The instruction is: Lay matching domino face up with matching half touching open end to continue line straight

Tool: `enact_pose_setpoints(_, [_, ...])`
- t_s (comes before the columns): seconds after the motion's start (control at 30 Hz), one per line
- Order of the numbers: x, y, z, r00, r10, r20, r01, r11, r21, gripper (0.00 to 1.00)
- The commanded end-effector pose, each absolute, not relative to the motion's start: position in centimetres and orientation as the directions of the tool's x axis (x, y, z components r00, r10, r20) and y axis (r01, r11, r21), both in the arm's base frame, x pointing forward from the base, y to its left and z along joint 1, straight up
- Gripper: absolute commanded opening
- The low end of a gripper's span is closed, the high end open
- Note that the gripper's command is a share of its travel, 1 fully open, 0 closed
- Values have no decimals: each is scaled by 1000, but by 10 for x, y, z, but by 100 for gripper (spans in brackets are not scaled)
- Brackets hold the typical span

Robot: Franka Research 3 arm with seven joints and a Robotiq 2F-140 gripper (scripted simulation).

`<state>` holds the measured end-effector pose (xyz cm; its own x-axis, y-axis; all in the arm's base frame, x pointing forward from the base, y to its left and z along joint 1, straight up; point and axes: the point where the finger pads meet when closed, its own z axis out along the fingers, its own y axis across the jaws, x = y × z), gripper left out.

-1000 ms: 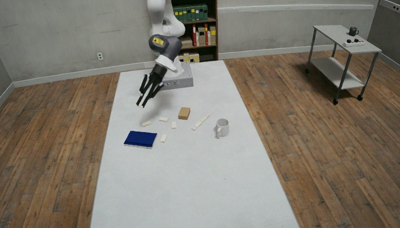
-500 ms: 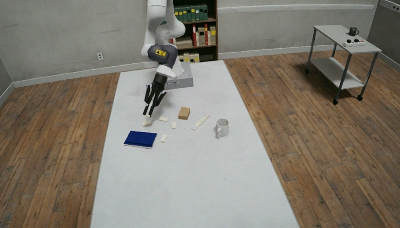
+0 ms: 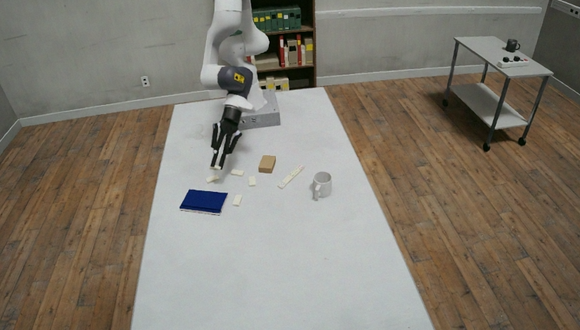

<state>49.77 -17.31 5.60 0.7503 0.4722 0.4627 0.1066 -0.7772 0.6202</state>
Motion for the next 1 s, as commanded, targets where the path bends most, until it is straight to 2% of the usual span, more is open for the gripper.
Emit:
enact_pose_setpoints(0.0, [504, -178, 61, 650, 347, 676, -57, -865, 499, 23])
enact_pose_setpoints(0.6, [504, -178, 47, 503, 201, 841, -222, -910, 350, 23])
enact_pose_setpoints(0.97, [503, -177, 18, 360, 74, 930, -320, -927, 198, 23])
